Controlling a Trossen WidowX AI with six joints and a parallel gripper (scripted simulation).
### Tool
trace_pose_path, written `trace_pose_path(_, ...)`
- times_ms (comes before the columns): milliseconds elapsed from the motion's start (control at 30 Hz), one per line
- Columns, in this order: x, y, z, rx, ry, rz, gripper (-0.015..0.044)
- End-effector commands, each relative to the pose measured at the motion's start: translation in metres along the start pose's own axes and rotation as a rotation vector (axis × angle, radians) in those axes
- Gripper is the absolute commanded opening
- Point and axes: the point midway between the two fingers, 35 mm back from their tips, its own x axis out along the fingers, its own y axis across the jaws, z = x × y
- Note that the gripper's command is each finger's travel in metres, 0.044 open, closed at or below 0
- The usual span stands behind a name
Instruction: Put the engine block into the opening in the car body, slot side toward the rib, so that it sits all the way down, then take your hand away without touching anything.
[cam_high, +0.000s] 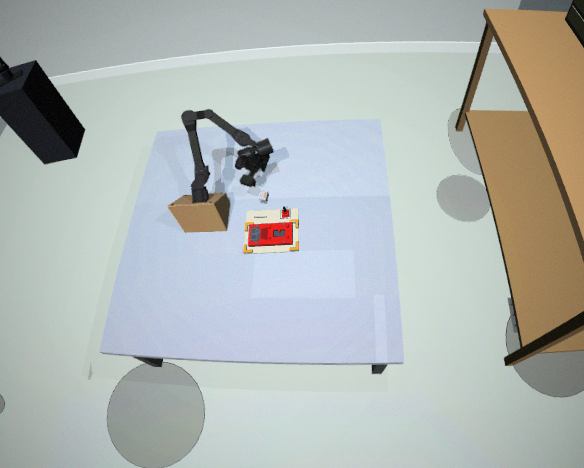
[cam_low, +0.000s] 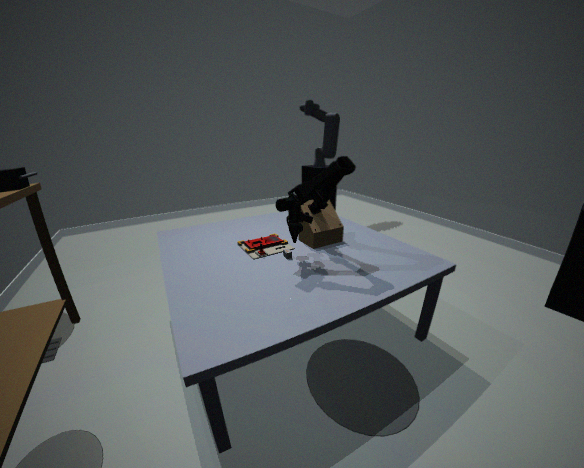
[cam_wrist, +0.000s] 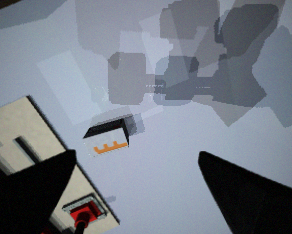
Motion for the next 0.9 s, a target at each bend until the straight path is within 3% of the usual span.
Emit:
trace_pose_path(0, 0.003, 0.014, -0.013, -0.139, -0.014, 0.022, 0.0440)
trace_pose_path(400, 0.007, 0.032, -0.028, -0.314, -0.039, 0.042, 0.0440)
trace_pose_path(533, 0.039, 0.034, -0.027, -0.313, -0.039, 0.041, 0.0440)
trace_pose_path(867, 0.057, 0.035, -0.027, -0.313, -0.040, 0.040, 0.0440)
